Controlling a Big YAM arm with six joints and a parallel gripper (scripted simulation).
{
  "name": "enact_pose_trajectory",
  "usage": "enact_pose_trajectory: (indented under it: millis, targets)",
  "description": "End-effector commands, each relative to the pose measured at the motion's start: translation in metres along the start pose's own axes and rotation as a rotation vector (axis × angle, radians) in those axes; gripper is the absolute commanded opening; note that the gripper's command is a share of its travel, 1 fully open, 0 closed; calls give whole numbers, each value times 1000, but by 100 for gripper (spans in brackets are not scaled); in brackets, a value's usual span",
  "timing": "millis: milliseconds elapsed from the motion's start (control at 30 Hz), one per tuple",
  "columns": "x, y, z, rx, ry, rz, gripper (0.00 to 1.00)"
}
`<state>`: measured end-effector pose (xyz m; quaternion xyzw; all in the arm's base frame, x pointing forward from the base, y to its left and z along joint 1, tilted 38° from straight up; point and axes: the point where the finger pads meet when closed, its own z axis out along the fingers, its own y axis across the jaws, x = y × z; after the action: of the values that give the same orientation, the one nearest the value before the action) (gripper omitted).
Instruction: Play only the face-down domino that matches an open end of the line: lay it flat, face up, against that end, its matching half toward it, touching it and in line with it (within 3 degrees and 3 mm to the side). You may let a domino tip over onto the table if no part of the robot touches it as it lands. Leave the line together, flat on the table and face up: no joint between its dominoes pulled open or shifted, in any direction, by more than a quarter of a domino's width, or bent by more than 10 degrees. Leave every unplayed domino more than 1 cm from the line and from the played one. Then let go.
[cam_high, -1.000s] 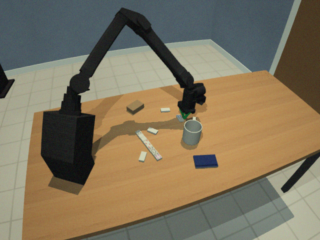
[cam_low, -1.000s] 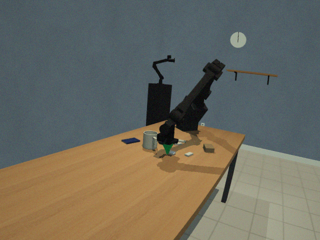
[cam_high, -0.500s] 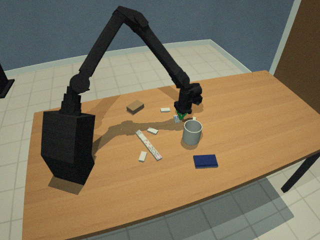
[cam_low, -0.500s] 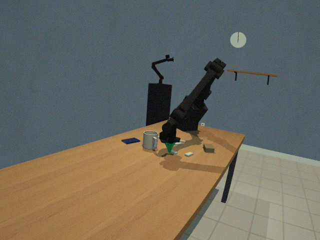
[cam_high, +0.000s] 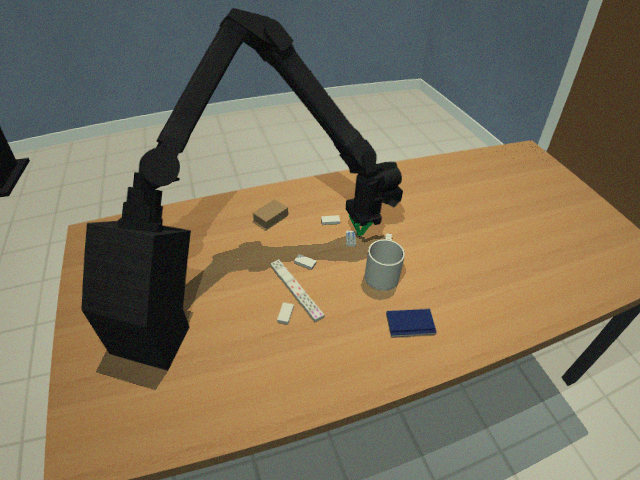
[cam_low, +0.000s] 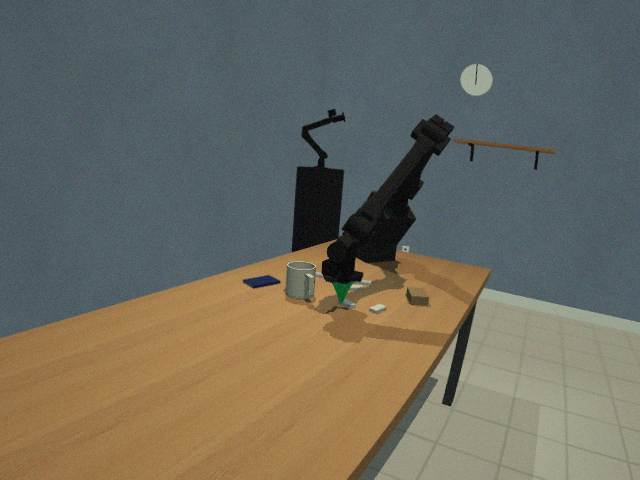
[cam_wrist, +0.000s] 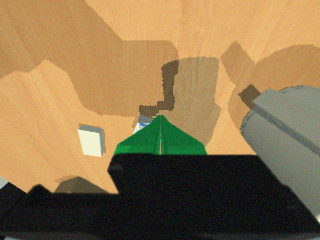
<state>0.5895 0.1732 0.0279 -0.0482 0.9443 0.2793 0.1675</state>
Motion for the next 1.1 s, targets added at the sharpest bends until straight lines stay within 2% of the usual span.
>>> enact_pose_trajectory:
  millis: [0,33,333,567,600,800,900,933,1067]
  targets:
    - [-22,14,-21,-5,-60,-21,0]
    - [-4,1,-5,0,-11,-2,0]
    - [-23,16,-23,-6,-63,-24,0]
    - [-23,16,-23,-6,-63,-24,0]
    - [-5,2,-15,0,-15,-3,0]
    - [-16,11,-74,-4,-47,-16,0]
    - [-19,14,-97,-5,-62,-23,0]
    - [-22,15,-103,-5,-62,-23,0]
    - [-22,15,-103,-5,-62,-23,0]
